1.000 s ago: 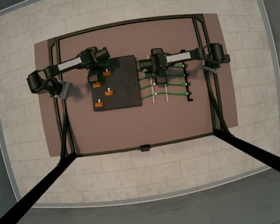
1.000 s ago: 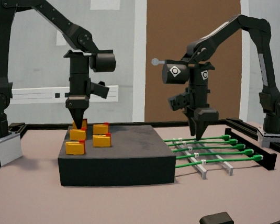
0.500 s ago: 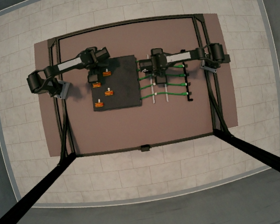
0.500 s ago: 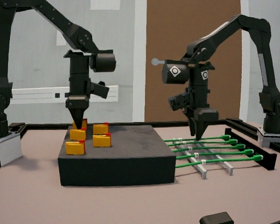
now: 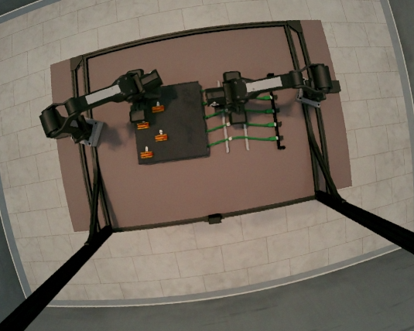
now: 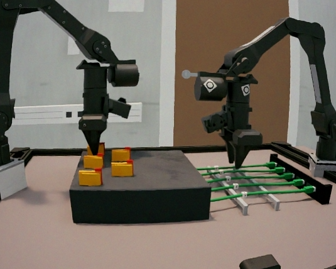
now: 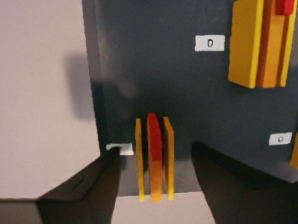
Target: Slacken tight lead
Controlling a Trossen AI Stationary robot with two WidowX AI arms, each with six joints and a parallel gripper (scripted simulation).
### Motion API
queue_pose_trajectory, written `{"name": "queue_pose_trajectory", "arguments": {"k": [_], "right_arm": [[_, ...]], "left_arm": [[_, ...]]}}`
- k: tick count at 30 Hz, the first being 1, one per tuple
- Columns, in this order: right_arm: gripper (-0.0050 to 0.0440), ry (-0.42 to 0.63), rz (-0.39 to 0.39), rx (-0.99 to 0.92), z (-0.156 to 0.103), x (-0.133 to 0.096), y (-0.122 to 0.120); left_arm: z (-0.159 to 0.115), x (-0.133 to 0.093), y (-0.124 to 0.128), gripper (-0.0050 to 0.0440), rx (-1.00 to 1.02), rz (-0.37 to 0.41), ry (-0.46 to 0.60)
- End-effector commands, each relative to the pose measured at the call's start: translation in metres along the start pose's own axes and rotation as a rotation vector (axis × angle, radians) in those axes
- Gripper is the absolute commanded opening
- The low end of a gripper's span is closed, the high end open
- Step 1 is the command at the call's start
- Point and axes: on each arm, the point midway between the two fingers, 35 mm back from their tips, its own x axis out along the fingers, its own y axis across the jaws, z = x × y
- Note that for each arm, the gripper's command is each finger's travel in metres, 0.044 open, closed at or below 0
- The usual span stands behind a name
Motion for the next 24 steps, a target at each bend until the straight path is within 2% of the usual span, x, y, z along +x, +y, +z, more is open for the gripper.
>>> {"name": "queue_pose_trajectory", "arguments": {"k": [1, 17, 18, 24], "right_arm": [[0.0209, -0.022, 0.001, 0.000, 0.0035, -0.0062, 0.0001], [0.0209, -0.022, 0.001, 0.000, 0.0035, -0.0062, 0.0001], [0.0209, -0.022, 0.001, 0.000, 0.0035, -0.0062, 0.0001], [0.0209, -0.022, 0.001, 0.000, 0.0035, -0.0062, 0.0001]], "left_arm": [[-0.0001, 0.0001, 0.0015, 0.0209, 0.000, 0.006, 0.000], [-0.0001, 0.0001, 0.0015, 0.0209, 0.000, 0.006, 0.000], [0.0029, -0.0041, 0.0009, -0.0050, 0.000, 0.005, -0.016], [0.0029, -0.0041, 0.0009, -0.0050, 0.000, 0.005, -0.016]]}}
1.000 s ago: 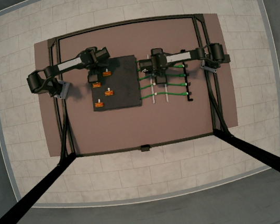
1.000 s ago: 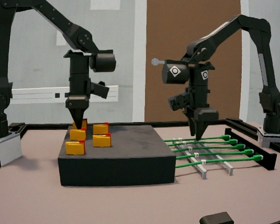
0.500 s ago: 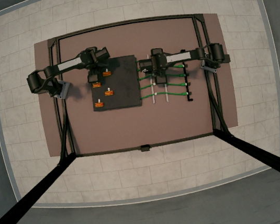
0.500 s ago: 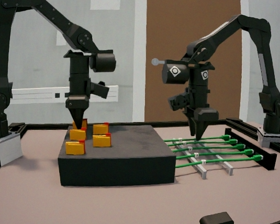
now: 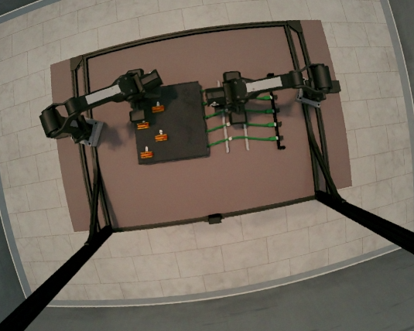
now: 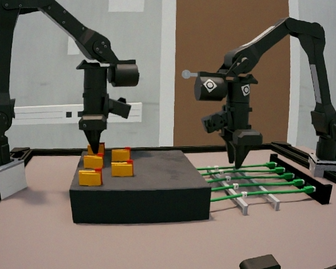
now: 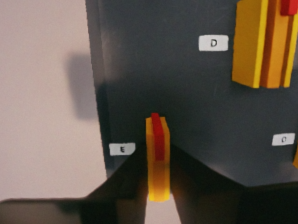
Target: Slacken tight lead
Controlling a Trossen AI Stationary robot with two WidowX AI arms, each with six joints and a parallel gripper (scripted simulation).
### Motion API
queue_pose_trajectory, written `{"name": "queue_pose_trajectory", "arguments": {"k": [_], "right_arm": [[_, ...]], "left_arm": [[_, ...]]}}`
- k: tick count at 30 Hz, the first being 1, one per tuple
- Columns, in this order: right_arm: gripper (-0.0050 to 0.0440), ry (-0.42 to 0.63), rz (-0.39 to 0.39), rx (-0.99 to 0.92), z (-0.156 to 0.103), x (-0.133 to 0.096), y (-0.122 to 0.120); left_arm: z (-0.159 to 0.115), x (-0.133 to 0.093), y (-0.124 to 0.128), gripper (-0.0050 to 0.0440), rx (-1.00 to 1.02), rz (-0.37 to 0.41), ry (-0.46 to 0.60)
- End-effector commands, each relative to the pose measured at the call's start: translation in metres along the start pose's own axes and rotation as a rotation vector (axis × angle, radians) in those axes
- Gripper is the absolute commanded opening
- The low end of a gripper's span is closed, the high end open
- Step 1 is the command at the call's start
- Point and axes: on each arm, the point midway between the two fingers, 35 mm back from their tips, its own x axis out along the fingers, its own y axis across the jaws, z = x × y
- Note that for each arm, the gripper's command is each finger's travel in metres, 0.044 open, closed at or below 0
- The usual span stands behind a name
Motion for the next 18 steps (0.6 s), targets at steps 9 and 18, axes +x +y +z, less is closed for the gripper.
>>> {"name": "queue_pose_trajectory", "arguments": {"k": [9, 18], "right_arm": [[0.0209, -0.022, 0.001, 0.000, 0.003, -0.006, 0.000], [0.0209, 0.001, 0.002, -0.007, 0.004, -0.009, -0.052]], "left_arm": [[0.003, -0.004, -0.001, -0.0050, 0.001, -0.003, -0.017], [0.003, -0.004, 0.001, -0.0050, 0.000, 0.005, -0.017]]}}
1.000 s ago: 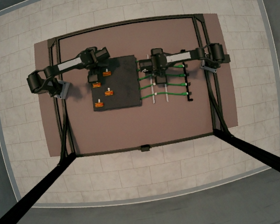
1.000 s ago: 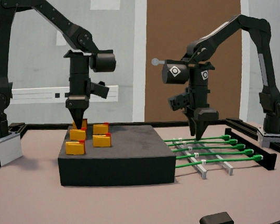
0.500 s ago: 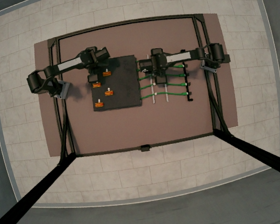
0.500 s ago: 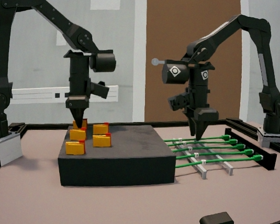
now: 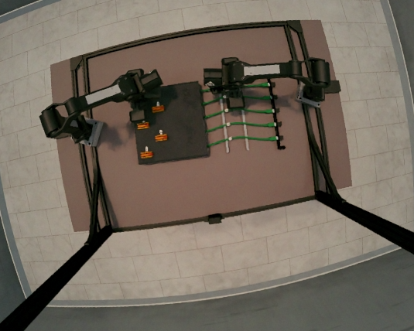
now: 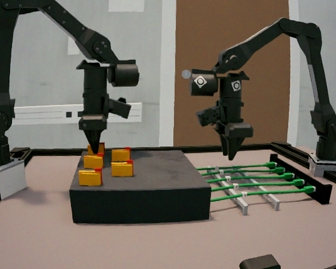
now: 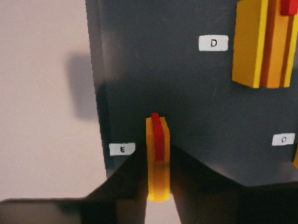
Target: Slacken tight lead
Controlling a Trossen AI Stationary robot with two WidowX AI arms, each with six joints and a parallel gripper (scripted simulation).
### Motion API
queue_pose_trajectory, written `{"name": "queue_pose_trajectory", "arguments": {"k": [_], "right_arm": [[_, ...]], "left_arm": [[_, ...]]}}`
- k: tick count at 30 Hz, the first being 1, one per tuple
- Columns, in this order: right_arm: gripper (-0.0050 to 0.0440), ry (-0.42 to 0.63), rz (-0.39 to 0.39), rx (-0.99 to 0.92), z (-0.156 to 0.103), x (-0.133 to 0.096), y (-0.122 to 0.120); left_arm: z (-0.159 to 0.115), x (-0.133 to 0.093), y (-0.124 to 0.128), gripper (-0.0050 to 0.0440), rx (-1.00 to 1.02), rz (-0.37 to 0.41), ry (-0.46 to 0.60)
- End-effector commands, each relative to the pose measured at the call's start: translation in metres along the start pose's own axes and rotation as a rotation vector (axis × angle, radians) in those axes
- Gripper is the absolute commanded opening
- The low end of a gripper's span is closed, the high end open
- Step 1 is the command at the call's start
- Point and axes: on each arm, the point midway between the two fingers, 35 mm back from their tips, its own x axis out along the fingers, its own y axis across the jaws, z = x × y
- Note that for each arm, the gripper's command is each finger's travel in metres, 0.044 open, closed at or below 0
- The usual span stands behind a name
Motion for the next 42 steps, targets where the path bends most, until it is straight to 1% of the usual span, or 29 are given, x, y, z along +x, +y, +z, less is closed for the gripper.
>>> {"name": "queue_pose_trajectory", "arguments": {"k": [1, 9, 10, 42], "right_arm": [[0.0209, -0.007, 0.003, -0.021, 0.005, -0.003, 0.000], [0.0209, -0.007, 0.003, -0.021, 0.005, -0.003, 0.000], [0.0209, -0.007, 0.003, -0.021, 0.005, 0.047, 0.001], [0.0209, -0.007, 0.003, -0.021, 0.005, 0.047, 0.001]], "left_arm": [[0.003, -0.004, 0.001, -0.0050, 0.000, 0.006, -0.017], [0.003, -0.004, 0.001, -0.0050, 0.000, 0.006, -0.017], [0.003, -0.004, 0.001, -0.0050, 0.000, 0.006, -0.017], [0.003, -0.004, 0.001, -0.0050, 0.000, 0.005, -0.017]]}}
